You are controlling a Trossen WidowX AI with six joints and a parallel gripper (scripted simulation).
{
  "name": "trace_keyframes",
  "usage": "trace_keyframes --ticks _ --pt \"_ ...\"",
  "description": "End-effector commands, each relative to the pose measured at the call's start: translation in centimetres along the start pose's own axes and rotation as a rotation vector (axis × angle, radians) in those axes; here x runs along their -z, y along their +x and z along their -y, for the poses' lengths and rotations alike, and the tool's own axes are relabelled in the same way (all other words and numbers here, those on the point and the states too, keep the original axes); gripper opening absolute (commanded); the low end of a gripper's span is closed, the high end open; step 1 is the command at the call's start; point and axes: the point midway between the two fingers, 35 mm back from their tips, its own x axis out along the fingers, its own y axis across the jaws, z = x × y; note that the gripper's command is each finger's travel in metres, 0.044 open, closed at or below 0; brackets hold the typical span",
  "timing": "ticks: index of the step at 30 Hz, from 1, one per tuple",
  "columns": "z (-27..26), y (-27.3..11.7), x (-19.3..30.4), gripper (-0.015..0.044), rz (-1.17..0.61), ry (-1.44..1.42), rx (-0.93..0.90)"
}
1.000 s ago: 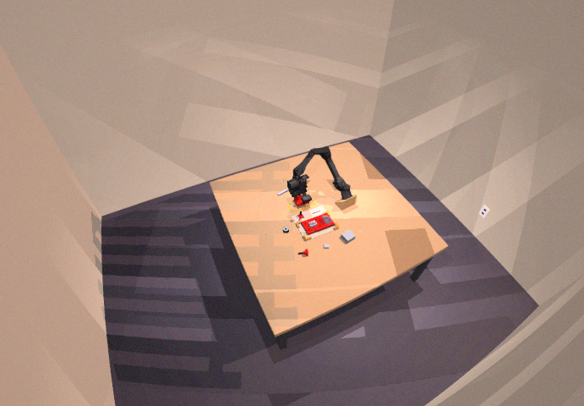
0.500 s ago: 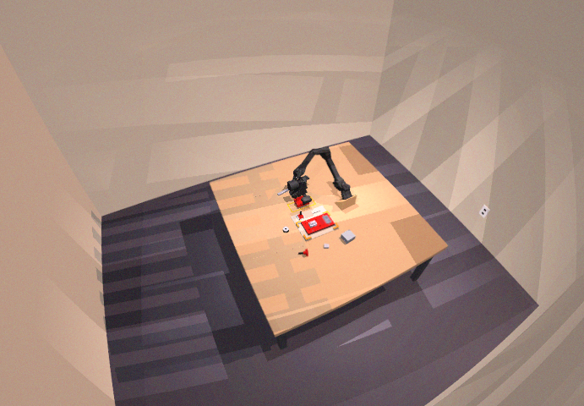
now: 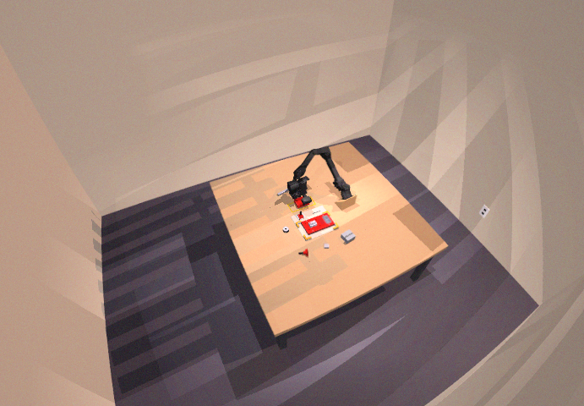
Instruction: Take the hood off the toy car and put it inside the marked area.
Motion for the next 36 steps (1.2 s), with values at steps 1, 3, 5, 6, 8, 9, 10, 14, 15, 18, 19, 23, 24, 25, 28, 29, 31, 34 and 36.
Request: trace_keyframes --ticks 1,3,5,6,8,9,10,14,15,18,19,23,24,25,28,29,31,34,36 --pt "0.1 0.2 0.0 0.0000 0.003 -0.002 0.004" --pt "0.1 0.3 0.0 0.0000 0.003 -0.002 0.004" --pt "0.1 0.4 0.0 0.0000 0.003 -0.002 0.004" --pt "0.1 0.4 0.0 0.0000 0.003 -0.002 0.004" --pt "0.1 0.5 0.0 0.0000 0.003 -0.002 0.004" --pt "0.1 0.6 0.0 0.0000 0.003 -0.002 0.004" --pt "0.1 0.6 0.0 0.0000 0.003 -0.002 0.004" --pt "0.1 0.8 0.0 0.0000 0.003 -0.002 0.004" --pt "0.1 0.9 0.0 0.0000 0.003 -0.002 0.004" --pt "0.1 1.0 0.0 0.0000 0.003 -0.002 0.004" --pt "0.1 1.1 0.0 0.0000 0.003 -0.002 0.004" --pt "0.1 1.3 0.0 0.0000 0.003 -0.002 0.004" --pt "0.1 1.3 0.0 0.0000 0.003 -0.002 0.004" --pt "0.1 1.4 0.0 0.0000 0.003 -0.002 0.004" --pt "0.1 1.5 0.0 0.0000 0.003 -0.002 0.005" --pt "0.1 1.6 0.0 0.0000 0.003 -0.002 0.005" --pt "0.1 1.6 0.0 0.0000 0.003 -0.002 0.005" --pt "0.2 1.4 0.0 0.0079 0.004 0.004 0.002" --pt "0.2 1.4 0.0 0.0131 0.004 0.004 0.002"
